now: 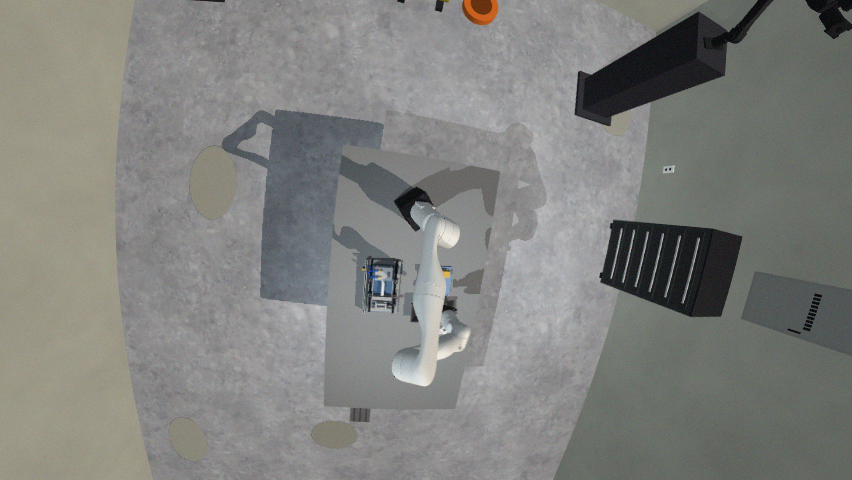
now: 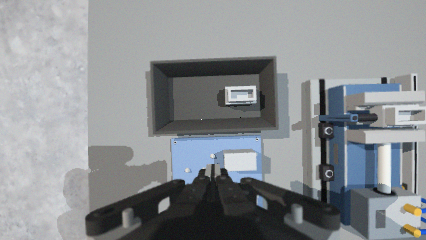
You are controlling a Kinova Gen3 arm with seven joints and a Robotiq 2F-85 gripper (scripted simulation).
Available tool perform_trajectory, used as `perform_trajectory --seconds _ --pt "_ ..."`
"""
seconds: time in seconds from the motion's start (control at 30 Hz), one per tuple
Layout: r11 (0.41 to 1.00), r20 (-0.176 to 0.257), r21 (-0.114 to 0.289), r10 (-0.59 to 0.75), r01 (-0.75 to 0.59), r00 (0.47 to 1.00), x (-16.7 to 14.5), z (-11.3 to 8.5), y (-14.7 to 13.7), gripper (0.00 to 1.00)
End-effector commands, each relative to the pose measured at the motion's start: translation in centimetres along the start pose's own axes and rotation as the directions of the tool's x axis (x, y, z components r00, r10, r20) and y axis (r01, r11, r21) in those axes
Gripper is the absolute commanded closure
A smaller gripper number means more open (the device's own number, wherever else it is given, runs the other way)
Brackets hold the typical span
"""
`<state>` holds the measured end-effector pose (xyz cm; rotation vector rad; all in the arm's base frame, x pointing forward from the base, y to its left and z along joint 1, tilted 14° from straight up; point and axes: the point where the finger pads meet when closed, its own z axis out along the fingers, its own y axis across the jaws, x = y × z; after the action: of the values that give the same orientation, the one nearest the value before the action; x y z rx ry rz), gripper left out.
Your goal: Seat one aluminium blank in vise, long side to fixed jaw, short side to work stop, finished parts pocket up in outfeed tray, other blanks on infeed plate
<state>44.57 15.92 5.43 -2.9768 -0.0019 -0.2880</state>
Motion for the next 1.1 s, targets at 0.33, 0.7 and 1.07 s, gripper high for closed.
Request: perform_trajectory --seconds 0.33,0.7,1.07 --pt "1.000 0.000 0.001 -0.001 0.001 1.000 0.0 1.6 -0.1 1.00" --pt "1.000 0.000 0.001 -0.001 0.001 1.000 0.0 3.3 -0.1 1.00" --pt "1.000 0.000 0.001 -0.001 0.001 1.000 0.0 5.0 -0.1 1.00"
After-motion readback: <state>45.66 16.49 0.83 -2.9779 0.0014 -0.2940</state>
